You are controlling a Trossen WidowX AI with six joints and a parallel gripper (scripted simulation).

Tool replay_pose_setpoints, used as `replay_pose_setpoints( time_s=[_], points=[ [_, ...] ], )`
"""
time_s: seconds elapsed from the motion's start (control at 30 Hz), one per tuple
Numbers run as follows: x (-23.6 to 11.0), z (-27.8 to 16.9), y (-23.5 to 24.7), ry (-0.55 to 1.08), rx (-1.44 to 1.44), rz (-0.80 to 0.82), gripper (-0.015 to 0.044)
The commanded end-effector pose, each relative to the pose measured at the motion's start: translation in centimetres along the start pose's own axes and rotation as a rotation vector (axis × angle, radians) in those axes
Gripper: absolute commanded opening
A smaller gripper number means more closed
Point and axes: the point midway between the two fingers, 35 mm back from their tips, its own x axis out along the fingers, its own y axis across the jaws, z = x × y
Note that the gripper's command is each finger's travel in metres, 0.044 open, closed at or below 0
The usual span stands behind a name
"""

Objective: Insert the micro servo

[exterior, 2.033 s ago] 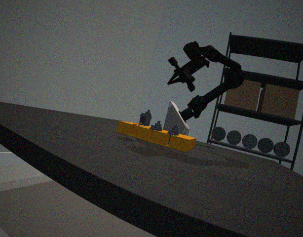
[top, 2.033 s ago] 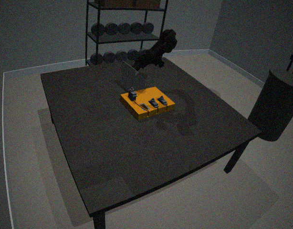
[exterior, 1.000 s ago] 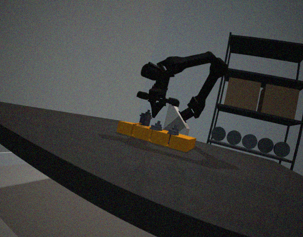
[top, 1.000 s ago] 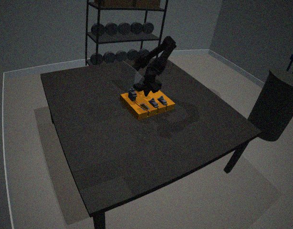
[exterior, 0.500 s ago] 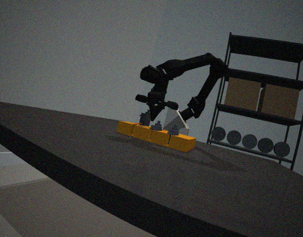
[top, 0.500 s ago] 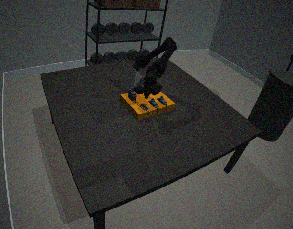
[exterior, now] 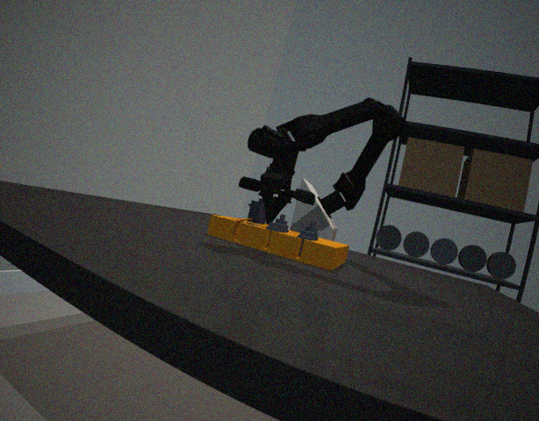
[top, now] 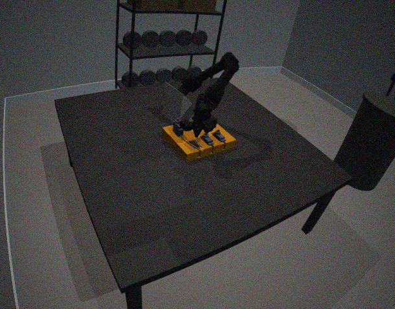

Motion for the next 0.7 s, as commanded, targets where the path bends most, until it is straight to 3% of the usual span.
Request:
replay_pose_setpoints(
  time_s=[0.0, 0.67],
  points=[
    [0.4, -0.2, -0.1, 0.004, 0.013, 0.009, 0.0000],
    [0.3, 0.0, -3.2, 0.003, 0.013, 0.003, 0.0000]
  ],
)
